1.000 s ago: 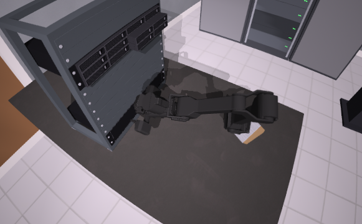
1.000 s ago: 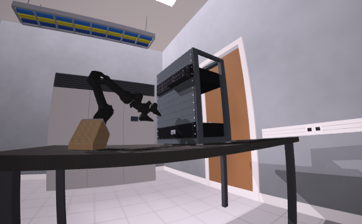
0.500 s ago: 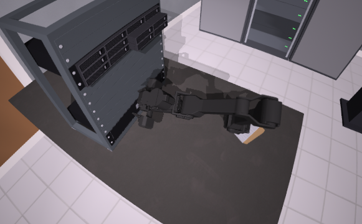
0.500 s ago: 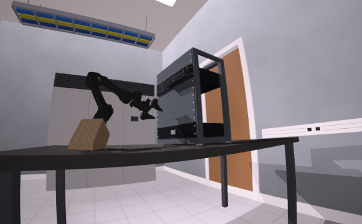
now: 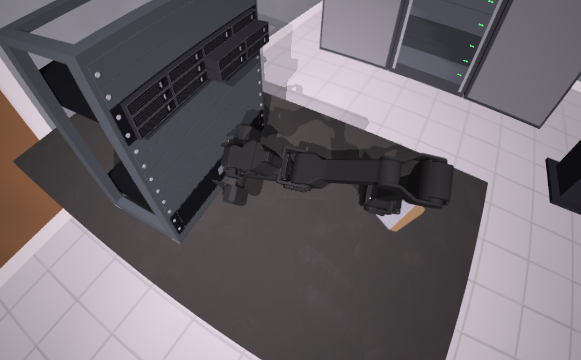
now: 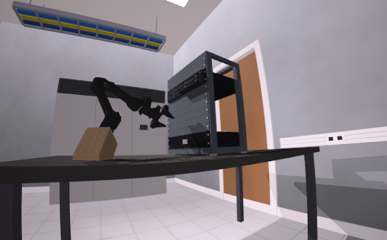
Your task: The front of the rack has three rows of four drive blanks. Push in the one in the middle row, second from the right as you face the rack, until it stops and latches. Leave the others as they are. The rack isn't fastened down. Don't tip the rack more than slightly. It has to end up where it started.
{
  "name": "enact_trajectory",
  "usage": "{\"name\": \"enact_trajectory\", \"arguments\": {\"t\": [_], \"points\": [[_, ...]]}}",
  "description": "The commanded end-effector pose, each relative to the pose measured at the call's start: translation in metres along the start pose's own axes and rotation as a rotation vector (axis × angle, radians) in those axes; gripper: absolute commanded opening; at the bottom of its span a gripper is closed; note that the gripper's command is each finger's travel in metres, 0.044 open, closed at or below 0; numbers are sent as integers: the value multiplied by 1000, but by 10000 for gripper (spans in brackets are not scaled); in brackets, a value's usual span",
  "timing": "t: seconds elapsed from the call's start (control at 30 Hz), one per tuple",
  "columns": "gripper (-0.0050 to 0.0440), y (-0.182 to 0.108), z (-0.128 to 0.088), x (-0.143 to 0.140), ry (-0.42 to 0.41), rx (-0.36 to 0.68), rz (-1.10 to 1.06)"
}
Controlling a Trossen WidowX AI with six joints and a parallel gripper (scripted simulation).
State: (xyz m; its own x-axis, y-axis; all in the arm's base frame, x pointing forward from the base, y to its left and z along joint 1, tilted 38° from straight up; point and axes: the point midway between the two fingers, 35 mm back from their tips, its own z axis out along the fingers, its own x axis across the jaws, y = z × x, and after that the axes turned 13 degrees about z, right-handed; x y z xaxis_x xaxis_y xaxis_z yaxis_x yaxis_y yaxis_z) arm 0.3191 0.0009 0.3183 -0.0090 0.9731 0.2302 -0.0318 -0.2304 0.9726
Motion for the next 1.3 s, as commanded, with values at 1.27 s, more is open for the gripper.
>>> {"name": "enact_trajectory", "arguments": {"t": [1.27], "points": [[440,47,-1,-72,33,-208,671]]}}
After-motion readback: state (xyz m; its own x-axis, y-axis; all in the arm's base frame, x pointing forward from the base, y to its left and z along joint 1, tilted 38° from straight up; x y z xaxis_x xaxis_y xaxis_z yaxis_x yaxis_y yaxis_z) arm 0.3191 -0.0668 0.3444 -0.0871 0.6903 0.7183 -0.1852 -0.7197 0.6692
